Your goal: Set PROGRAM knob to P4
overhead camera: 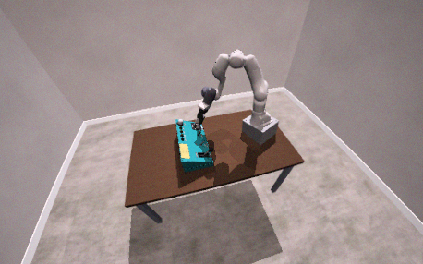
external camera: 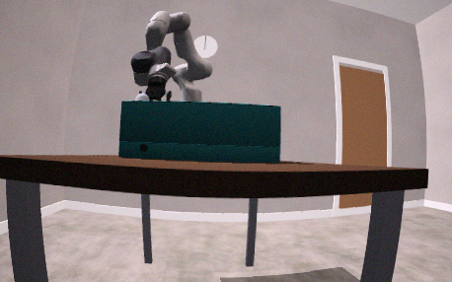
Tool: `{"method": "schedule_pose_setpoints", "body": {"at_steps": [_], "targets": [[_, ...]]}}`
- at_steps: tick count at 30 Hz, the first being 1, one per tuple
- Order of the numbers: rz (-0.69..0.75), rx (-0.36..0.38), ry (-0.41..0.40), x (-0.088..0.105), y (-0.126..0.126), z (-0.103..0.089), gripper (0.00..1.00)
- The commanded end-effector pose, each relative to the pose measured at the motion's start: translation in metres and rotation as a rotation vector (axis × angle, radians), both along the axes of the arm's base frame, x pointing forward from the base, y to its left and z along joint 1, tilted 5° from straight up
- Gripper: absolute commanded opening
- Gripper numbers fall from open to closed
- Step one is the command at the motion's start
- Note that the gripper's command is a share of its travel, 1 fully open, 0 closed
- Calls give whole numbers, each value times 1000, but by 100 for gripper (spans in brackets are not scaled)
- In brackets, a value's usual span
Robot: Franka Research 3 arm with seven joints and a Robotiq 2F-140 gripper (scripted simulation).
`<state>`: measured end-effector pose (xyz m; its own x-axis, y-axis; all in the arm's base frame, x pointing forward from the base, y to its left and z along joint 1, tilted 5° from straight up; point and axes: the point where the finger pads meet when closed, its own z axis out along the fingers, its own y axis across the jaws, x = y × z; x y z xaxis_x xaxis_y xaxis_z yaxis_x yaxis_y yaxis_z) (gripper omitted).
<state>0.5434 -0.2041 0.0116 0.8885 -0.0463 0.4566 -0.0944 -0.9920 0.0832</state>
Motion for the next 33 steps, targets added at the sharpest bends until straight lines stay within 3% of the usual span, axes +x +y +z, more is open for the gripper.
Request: {"method": "schedule_pose_setpoints", "body": {"at_steps": [1, 11, 12, 33], "targets": [[1, -3, 1, 0, -1, -1, 44], [1, -3, 1, 0, -1, -1, 44], [1, -3, 1, 0, -1, -1, 0], [1, -3, 1, 0, -1, -1, 0]]}}
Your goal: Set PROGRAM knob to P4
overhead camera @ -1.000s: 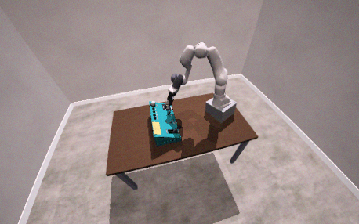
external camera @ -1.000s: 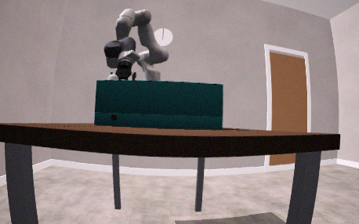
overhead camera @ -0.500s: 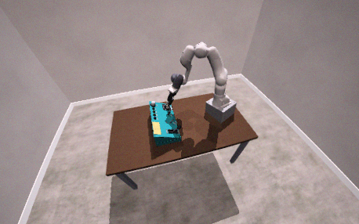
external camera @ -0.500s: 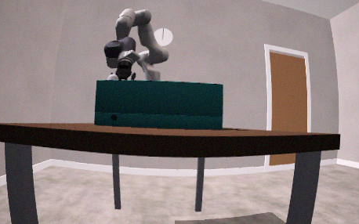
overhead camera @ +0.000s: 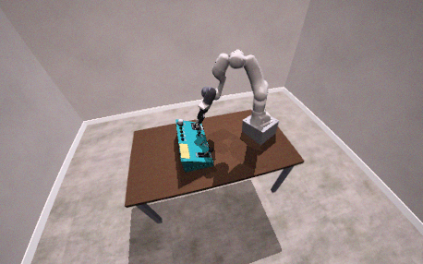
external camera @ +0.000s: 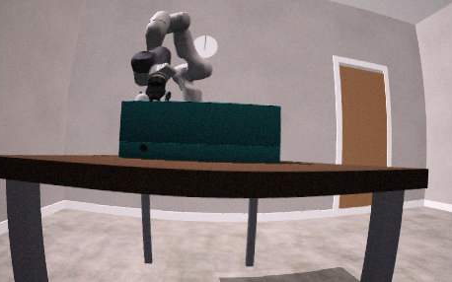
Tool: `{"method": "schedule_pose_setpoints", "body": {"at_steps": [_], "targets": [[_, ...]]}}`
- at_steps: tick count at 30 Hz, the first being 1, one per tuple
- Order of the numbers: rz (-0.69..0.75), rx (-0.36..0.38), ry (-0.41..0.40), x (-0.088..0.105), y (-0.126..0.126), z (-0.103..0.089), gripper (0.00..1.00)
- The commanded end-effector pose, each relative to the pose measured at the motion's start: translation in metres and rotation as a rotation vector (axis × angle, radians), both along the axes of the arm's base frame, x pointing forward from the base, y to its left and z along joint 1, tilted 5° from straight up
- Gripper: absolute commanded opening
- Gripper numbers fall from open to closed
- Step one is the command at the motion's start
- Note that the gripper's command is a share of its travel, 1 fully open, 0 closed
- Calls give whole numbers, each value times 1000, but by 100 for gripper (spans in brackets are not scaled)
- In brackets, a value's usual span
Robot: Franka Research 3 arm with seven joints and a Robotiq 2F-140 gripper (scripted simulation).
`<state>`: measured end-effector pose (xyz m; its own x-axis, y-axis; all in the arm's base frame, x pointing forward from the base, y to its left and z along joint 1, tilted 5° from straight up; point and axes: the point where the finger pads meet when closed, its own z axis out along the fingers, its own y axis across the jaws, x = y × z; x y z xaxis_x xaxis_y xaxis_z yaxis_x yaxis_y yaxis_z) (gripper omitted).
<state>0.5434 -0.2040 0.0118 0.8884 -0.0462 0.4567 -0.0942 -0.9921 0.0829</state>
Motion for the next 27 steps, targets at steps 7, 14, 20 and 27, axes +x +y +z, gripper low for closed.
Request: {"method": "schedule_pose_setpoints", "body": {"at_steps": [7, 14, 20, 27], "targets": [[1, -3, 1, 0, -1, -1, 0], [1, -3, 1, 0, -1, -1, 0], [-14, 5, -1, 0, -1, -1, 0], [-79, 38, -10, 0, -1, -1, 0]]}}
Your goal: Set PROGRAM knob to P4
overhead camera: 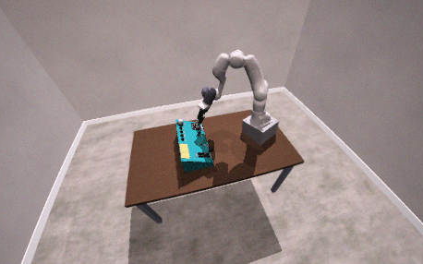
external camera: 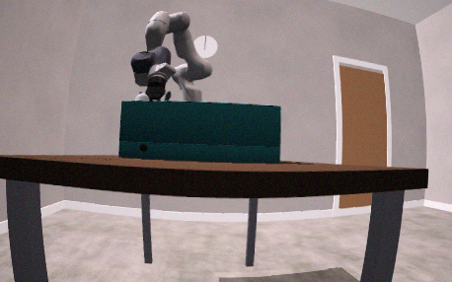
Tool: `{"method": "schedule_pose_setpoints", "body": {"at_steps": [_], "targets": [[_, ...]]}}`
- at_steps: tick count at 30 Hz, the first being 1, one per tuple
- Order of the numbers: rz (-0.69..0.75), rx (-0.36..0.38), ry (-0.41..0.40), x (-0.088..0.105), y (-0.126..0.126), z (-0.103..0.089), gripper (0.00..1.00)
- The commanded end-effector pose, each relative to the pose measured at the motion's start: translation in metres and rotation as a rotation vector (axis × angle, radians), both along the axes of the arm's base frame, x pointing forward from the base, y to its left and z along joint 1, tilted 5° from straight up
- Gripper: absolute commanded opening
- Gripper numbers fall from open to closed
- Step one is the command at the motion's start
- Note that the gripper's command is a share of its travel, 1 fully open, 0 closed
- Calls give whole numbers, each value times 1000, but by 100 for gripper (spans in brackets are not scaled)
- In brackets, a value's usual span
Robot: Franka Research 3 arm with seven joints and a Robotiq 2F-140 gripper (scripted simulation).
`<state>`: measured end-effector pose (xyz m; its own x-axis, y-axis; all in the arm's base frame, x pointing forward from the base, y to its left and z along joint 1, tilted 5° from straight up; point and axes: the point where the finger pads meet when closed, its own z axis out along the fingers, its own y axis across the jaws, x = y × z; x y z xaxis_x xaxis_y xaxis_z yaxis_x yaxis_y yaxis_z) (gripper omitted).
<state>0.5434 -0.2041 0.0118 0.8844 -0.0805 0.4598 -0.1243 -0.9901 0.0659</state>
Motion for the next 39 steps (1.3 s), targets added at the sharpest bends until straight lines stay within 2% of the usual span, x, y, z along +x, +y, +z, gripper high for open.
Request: {"method": "schedule_pose_setpoints", "body": {"at_steps": [1, 7, 17, 19, 30, 39], "targets": [[-49, 21, -5, 0, -1, -1, 0], [-131, 63, -16, 0, -1, -1, 0], [-352, 175, -45, 0, -1, -1, 0], [-352, 175, -45, 0, -1, -1, 0], [-585, 293, -76, 0, -1, -1, 0], [-675, 339, -88, 0, -1, -1, 0]]}}
